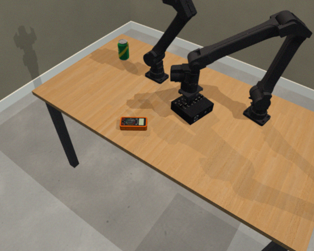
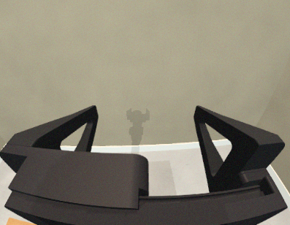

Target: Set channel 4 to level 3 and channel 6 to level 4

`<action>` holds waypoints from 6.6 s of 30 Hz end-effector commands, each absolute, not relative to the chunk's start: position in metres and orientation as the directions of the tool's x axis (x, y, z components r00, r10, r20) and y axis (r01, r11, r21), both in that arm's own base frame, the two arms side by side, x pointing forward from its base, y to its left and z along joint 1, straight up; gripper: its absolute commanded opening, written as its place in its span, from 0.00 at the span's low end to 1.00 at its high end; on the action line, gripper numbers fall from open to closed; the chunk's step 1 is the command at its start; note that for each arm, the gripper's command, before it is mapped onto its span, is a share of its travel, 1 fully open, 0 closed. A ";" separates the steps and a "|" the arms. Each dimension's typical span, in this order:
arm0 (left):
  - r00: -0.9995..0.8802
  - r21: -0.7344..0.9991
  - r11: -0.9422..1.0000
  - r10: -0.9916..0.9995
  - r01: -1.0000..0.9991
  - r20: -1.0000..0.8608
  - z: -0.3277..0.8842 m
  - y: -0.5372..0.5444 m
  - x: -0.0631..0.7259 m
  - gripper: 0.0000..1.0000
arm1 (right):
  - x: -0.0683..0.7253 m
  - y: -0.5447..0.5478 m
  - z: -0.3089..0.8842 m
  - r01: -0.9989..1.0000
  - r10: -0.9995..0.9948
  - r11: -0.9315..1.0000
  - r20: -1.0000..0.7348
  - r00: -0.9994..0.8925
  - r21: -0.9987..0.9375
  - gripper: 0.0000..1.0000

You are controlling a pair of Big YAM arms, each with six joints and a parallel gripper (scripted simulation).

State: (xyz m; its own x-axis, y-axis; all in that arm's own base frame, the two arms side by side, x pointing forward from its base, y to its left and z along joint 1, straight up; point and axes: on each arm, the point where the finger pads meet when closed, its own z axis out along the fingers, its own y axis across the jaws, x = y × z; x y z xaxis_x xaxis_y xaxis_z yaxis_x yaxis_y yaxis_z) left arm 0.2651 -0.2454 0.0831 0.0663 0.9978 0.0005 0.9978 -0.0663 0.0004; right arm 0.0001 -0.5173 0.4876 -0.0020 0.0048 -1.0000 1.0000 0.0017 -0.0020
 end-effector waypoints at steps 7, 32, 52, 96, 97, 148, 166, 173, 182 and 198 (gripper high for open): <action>0.069 0.017 -0.069 0.997 0.997 -0.014 0.087 -0.249 0.271 0.00 | -0.002 -0.523 0.529 1.000 -0.051 -0.004 -0.999 0.007 0.007 1.00; 0.069 0.017 -0.069 0.997 0.997 -0.014 0.087 -0.249 0.271 0.00 | -0.002 -0.523 0.529 1.000 -0.051 -0.004 -0.999 0.007 0.007 1.00; 0.069 0.017 -0.069 0.997 0.997 -0.014 0.087 -0.249 0.271 0.00 | -0.002 -0.523 0.529 1.000 -0.051 -0.004 -0.999 0.007 0.007 1.00; 0.068 0.027 -0.067 0.997 0.997 -0.022 0.091 -0.245 0.273 0.00 | -0.002 -0.523 0.529 1.000 -0.051 -0.004 -0.999 0.007 0.007 1.00; 0.068 0.027 -0.067 0.997 0.997 -0.022 0.091 -0.245 0.273 0.00 | -0.002 -0.523 0.529 1.000 -0.051 -0.004 -0.999 0.007 0.007 1.00; 0.068 0.027 -0.067 0.997 0.997 -0.022 0.091 -0.245 0.273 0.00 | -0.002 -0.523 0.529 1.000 -0.051 -0.004 -0.999 0.007 0.007 1.00; 0.068 0.020 -0.067 0.998 0.998 -0.016 0.085 -0.245 0.272 0.00 | -0.002 -0.523 0.529 1.000 -0.051 -0.004 -0.999 0.007 0.007 1.00; 0.068 0.014 -0.068 0.998 0.998 -0.012 0.080 -0.245 0.272 0.00 | -0.002 -0.523 0.529 1.000 -0.051 -0.004 -0.999 0.007 0.007 1.00; 0.068 0.020 -0.067 0.998 0.998 -0.017 0.076 -0.243 0.270 0.00 | -0.002 -0.523 0.529 1.000 -0.051 -0.004 -0.999 0.007 0.007 1.00; 0.068 0.016 -0.068 0.998 0.998 -0.014 0.075 -0.245 0.273 0.00 | -0.002 -0.523 0.529 1.000 -0.051 -0.004 -0.999 0.007 0.007 1.00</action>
State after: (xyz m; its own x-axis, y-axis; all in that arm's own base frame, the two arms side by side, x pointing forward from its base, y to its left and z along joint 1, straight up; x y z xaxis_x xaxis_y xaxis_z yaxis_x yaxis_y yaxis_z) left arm 0.2652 -0.2409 0.0710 0.0668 0.9978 0.0001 0.9978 -0.0668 0.0009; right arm 0.0001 -0.5173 0.4876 -0.0020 0.0048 -1.0000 1.0000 0.0017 -0.0020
